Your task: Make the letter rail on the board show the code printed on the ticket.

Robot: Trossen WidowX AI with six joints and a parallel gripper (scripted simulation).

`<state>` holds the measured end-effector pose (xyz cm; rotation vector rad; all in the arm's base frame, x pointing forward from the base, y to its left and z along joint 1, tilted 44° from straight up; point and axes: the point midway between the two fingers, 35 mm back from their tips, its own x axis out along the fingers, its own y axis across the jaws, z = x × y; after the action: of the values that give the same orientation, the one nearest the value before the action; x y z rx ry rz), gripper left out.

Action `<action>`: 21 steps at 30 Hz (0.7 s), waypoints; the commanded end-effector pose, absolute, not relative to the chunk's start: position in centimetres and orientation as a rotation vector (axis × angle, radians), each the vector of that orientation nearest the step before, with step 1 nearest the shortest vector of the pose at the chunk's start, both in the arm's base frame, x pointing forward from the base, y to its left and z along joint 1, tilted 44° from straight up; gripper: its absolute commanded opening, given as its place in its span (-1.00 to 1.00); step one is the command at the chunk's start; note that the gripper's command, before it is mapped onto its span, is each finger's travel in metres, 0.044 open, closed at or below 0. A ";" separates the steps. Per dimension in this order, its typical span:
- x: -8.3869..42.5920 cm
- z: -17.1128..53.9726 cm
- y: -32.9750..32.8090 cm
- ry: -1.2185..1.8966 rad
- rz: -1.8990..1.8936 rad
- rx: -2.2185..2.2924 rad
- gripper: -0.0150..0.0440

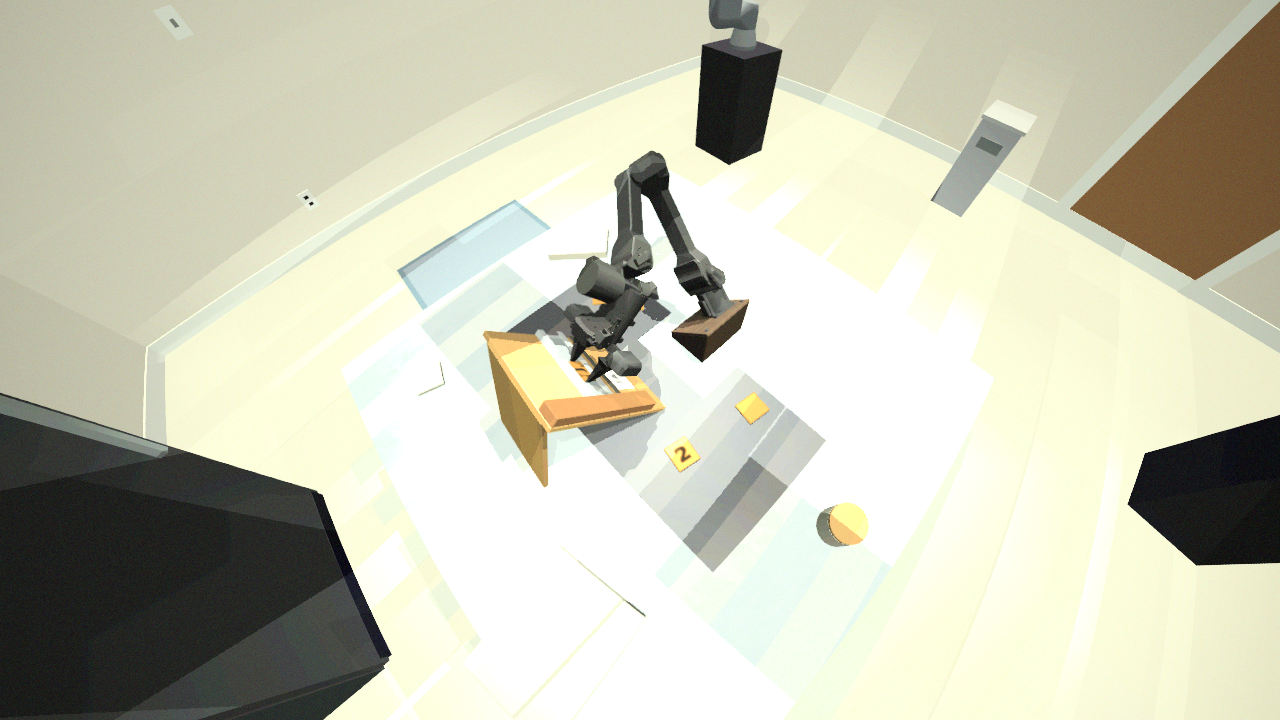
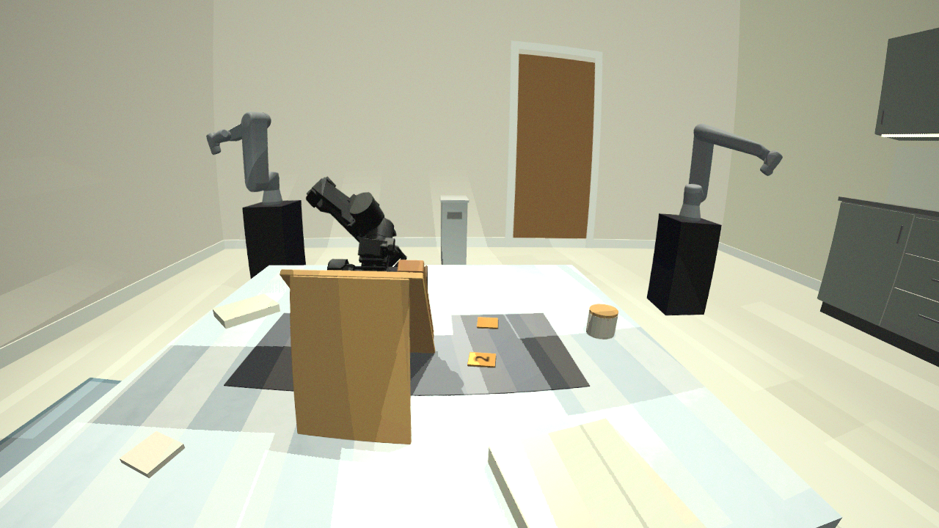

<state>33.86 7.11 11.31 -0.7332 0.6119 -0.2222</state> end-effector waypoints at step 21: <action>33.9 10.3 8.3 0.610 -0.227 -0.729 -0.49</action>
<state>33.88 8.14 10.43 -0.7327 0.6122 -0.2220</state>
